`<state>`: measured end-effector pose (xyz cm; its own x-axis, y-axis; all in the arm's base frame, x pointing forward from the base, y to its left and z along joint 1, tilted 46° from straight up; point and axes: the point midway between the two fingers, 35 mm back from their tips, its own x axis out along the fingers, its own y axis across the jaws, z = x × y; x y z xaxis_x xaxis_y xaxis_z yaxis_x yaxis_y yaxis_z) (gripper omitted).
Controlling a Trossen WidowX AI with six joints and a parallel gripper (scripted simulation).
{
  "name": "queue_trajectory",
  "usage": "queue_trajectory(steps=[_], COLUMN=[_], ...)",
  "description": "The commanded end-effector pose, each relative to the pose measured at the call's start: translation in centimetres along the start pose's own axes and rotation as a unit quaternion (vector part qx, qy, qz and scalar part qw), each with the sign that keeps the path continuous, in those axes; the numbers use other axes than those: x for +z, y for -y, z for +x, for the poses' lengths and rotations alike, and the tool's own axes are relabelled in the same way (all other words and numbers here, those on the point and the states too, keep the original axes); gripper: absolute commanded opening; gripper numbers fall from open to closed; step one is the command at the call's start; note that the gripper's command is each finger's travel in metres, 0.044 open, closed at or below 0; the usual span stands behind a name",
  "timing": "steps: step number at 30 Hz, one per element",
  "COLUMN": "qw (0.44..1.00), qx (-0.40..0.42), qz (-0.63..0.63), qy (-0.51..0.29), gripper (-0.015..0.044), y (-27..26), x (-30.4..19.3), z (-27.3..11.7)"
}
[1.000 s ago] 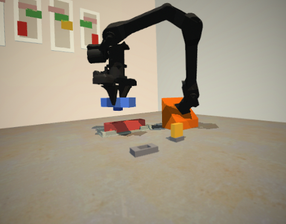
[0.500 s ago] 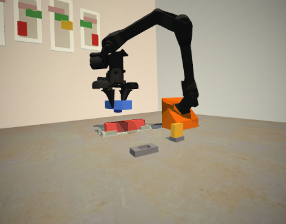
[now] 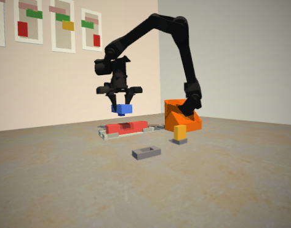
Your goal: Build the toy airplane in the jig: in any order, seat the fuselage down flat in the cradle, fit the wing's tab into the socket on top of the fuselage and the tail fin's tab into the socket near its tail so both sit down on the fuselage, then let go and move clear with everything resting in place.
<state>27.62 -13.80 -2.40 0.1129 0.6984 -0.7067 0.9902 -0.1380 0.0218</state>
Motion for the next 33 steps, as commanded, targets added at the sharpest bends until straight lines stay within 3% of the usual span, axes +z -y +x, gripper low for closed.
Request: queue_trajectory(steps=[1,3,33], qw=[1.0,1.0,1.0], qx=[-0.001,-0.001,0.0], qz=[0.009,0.009,0.008], qy=[0.001,0.001,0.001], gripper=[0.0157,0.0195,0.0195], y=[0.1,0.2,0.1], x=[0.2,0.2,0.2], z=[0.0,0.1,2.4])
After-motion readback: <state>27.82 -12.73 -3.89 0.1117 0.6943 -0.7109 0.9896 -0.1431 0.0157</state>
